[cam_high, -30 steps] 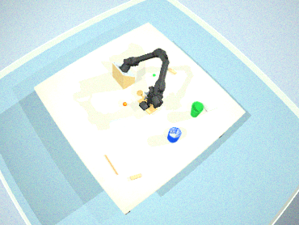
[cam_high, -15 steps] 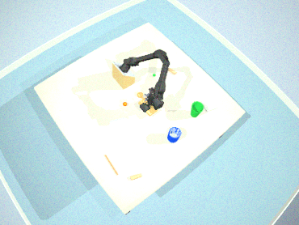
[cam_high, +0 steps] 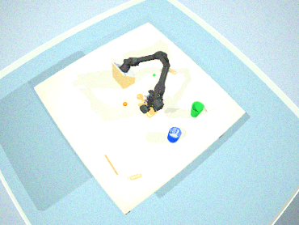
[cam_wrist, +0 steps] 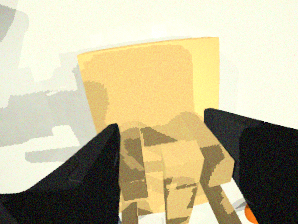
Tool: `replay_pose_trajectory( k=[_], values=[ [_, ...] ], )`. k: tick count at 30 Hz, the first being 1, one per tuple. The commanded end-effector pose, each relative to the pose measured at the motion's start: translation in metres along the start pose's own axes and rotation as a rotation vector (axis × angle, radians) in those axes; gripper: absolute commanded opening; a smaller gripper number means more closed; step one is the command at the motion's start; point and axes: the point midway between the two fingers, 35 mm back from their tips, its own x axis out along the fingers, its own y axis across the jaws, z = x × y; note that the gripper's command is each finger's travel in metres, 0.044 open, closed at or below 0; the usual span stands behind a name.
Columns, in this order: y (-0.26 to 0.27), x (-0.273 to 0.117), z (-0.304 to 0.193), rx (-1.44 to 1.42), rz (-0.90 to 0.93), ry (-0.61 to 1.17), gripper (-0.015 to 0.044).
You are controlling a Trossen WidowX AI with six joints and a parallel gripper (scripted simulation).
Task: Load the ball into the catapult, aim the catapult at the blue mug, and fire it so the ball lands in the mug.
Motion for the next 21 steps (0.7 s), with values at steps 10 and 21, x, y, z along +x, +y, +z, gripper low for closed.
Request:
replay_pose_trajectory(
  k=[10,21],
  values=[
    [0.0002,0.0064,-0.0002,0.000,0.001,0.000,0.0000],
    [0.0002,0.0064,-0.0002,0.000,0.001,0.000,0.0289]
  ],
)
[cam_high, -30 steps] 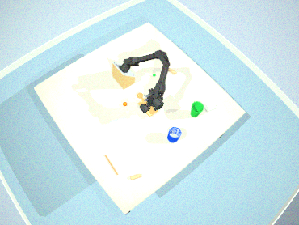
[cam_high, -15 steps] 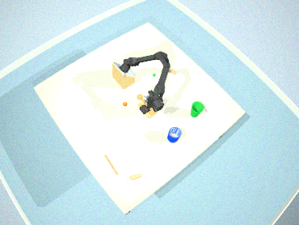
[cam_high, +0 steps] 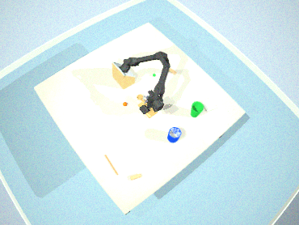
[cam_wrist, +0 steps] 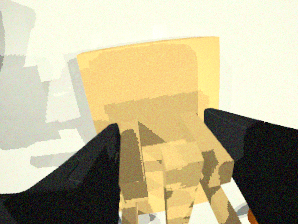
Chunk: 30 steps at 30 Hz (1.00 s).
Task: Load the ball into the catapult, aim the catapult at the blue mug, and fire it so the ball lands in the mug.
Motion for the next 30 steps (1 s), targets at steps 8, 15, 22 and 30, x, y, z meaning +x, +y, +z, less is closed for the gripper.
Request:
replay_pose_trajectory(
  k=[8,15,22,30],
  values=[
    [-0.003,-0.059,0.004,-0.001,-0.008,-0.001,0.0440],
    [-0.001,-0.101,0.000,0.000,-0.005,-0.001,0.0440],
    [-0.002,-0.095,-0.001,0.006,-0.002,-0.004,0.0440],
    [-0.001,-0.050,-0.002,0.004,0.001,-0.003,0.0440]
  ],
)
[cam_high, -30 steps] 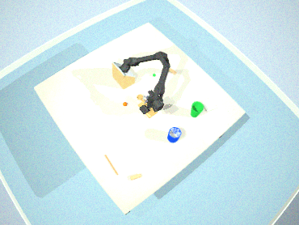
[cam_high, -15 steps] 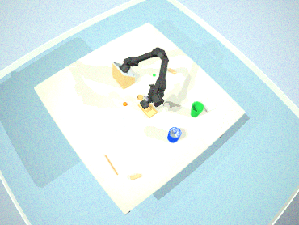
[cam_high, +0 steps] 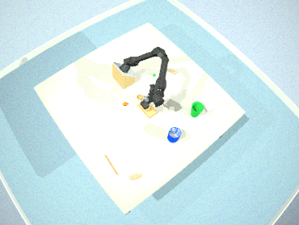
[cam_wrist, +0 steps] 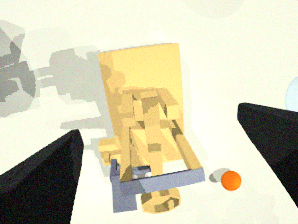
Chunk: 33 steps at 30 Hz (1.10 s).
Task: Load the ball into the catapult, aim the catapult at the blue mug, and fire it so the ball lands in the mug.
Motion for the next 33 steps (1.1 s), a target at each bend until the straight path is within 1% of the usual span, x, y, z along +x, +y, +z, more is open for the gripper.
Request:
replay_pose_trajectory(
  k=[1,8,33],
  values=[
    [0.003,0.027,-0.006,0.006,0.011,0.021,0.0440],
    [0.003,0.029,-0.006,0.006,0.011,0.021,0.0440],
    [0.004,0.070,-0.006,0.006,0.012,0.021,0.0440]
  ],
)
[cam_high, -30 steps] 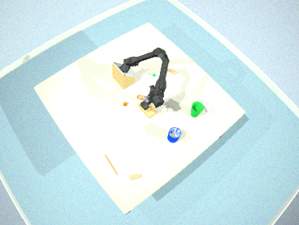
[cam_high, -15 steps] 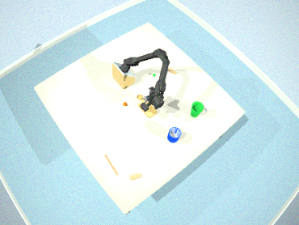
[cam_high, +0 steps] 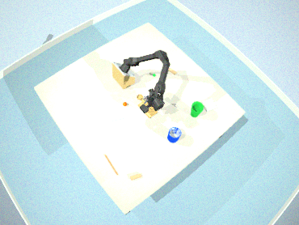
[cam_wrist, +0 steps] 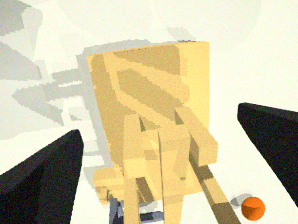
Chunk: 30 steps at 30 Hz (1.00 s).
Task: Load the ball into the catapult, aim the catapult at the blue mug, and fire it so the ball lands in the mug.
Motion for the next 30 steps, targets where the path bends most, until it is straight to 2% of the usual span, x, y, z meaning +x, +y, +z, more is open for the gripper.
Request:
replay_pose_trajectory(
  k=[1,14,26,30],
  values=[
    [-0.0014,0.0112,-0.0038,0.012,0.006,0.010,0.0440],
    [-0.0009,0.0199,-0.0045,0.012,0.007,0.010,0.0440],
    [0.0001,0.0169,-0.0027,0.004,0.003,0.005,0.0125],
    [0.0001,0.0169,-0.0027,0.004,0.003,0.005,0.0098]
  ],
)
